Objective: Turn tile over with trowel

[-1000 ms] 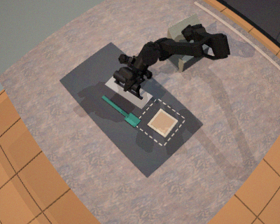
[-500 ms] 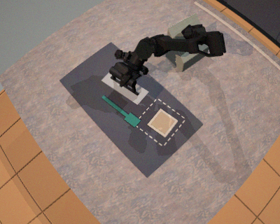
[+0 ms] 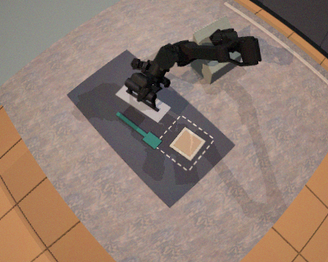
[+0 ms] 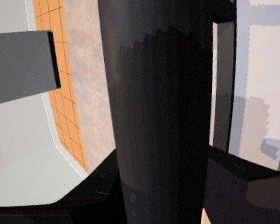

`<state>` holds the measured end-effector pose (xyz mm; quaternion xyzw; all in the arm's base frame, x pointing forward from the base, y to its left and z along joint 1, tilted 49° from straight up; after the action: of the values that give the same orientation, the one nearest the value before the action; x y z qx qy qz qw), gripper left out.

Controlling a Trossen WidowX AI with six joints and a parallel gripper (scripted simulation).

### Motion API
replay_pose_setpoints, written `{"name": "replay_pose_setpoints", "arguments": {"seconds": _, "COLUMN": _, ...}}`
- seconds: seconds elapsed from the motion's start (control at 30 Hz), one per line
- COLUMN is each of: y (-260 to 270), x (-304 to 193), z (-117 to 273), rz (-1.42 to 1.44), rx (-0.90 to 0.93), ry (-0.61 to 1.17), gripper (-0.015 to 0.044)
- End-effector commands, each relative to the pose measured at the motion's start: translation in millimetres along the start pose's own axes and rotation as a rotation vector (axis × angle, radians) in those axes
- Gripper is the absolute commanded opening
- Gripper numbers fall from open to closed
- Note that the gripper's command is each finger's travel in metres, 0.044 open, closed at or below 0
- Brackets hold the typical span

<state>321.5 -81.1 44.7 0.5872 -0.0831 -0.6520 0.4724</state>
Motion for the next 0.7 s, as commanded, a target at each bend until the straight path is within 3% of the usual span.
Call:
{"name": "replay_pose_setpoints", "arguments": {"seconds": 0.0, "y": 1.4, "x": 1.3, "z": 1.0, "rz": 0.005, "rx": 0.006, "ry": -0.003, "gripper": 0.0000}}
{"name": "replay_pose_setpoints", "arguments": {"seconds": 0.67, "y": -0.1, "x": 0.5, "z": -0.8, "rz": -0.005, "rx": -0.002, "ry": -0.003, "gripper": 0.0000}}
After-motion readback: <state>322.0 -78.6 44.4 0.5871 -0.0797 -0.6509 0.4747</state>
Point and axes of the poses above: the point midway between the two fingers, 35 mm back from their tips, its own z axis back along the fingers, its own y axis across the jaws, x = y × z, the point moved 7 cm from there along z, back along the fingers, and after that the axes turned 4 degrees about z, right-handed, at the moved point
